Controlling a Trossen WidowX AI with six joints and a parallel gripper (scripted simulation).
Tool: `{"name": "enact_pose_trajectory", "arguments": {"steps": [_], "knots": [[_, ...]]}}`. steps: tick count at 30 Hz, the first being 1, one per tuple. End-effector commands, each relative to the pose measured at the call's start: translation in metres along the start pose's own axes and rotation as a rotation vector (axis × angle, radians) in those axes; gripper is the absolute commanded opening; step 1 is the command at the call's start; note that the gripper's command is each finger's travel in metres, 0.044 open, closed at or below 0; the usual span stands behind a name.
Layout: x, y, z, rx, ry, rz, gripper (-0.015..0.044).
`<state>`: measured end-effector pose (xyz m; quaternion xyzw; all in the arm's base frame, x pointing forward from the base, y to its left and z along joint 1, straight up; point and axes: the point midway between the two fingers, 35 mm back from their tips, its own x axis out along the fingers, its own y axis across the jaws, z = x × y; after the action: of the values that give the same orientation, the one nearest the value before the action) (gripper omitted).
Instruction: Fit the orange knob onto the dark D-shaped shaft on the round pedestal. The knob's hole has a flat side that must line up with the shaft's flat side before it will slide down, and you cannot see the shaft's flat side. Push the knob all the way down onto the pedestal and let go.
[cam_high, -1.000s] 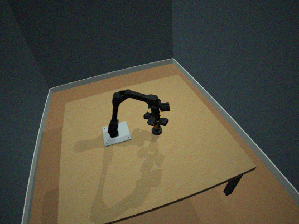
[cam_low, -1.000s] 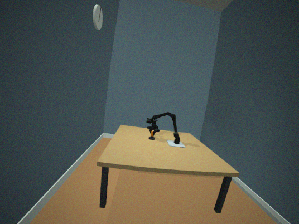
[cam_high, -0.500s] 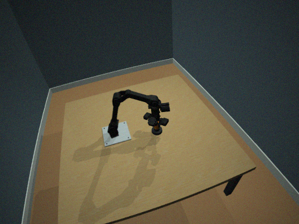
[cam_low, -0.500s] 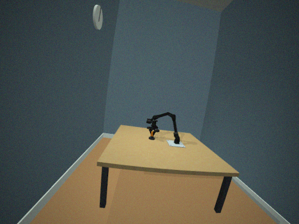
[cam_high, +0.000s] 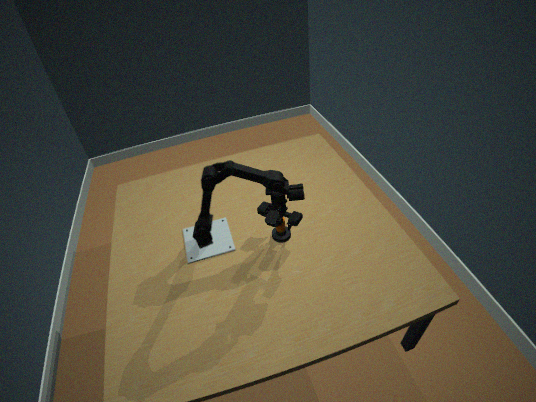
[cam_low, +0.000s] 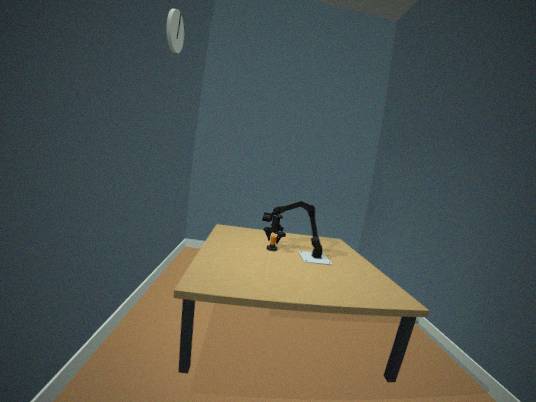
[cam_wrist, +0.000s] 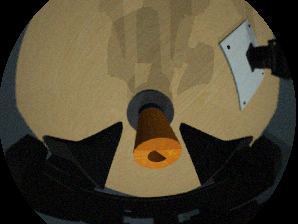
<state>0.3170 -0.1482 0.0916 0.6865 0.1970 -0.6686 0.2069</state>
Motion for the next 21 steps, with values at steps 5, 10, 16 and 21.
{"name": "enact_pose_trajectory", "arguments": {"steps": [5,10,16,21], "knots": [[0.000,0.000,0.000,0.002,0.000,-0.001,0.0440],[-0.029,0.003,-0.002,0.002,0.000,0.000,0.0440],[-0.092,0.000,0.000,0.000,0.000,0.000,0.0440],[-0.094,0.002,-0.002,0.000,0.000,0.000,0.0440]]}}
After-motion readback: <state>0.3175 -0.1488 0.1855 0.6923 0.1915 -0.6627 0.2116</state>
